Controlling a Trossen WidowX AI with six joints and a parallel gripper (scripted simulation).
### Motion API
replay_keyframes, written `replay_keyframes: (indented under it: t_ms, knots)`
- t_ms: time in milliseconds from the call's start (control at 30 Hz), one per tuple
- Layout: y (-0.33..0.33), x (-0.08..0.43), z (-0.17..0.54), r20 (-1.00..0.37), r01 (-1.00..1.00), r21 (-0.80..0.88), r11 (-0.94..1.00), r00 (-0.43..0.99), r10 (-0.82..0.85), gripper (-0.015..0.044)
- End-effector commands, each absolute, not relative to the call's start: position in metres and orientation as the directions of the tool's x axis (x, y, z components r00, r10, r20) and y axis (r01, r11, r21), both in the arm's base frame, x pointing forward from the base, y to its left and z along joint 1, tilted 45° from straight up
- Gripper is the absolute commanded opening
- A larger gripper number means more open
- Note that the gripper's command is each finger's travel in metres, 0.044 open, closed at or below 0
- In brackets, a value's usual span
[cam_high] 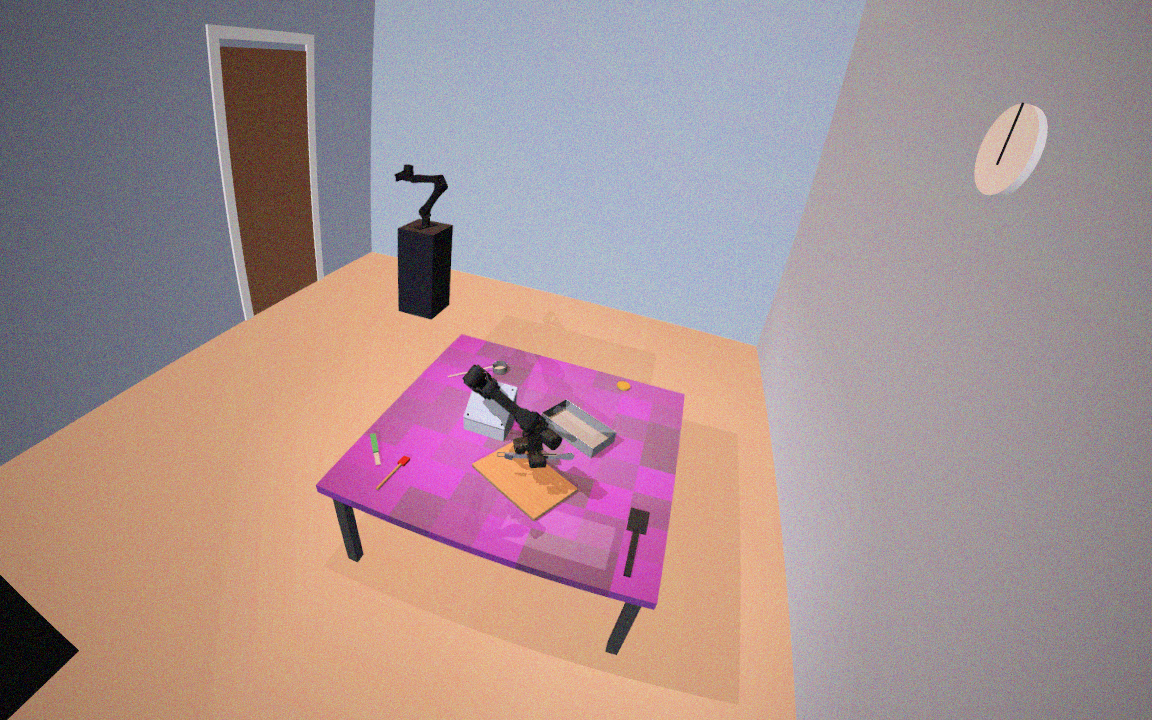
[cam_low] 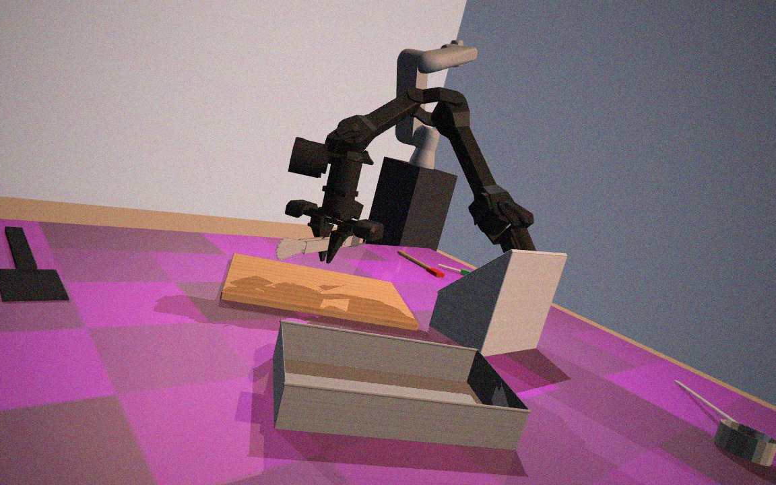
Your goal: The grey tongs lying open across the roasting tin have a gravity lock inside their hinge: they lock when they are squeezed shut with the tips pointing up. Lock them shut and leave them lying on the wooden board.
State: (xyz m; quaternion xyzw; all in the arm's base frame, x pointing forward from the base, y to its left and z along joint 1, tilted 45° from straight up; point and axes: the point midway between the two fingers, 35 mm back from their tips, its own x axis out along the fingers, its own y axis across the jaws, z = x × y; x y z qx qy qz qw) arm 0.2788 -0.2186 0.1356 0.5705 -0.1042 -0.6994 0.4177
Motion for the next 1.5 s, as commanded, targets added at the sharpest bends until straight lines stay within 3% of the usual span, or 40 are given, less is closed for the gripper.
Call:
replay_keyframes:
  t_ms: [0,500,900,1467]
  knots:
    - [-0.219,0.276,0.141,-0.709,0.342,0.666,-0.663,0.013,-0.706,-0.015]
    - [-0.229,0.26,0.154,-0.701,-0.212,0.695,-0.687,0.012,-0.713,-0.015]
    - [-0.229,0.259,0.153,-0.708,-0.228,0.68,-0.697,0.044,-0.705,-0.015]
    - [-0.218,0.249,0.161,-0.662,-0.262,0.583,-0.769,0.394,-0.637,-0.015]
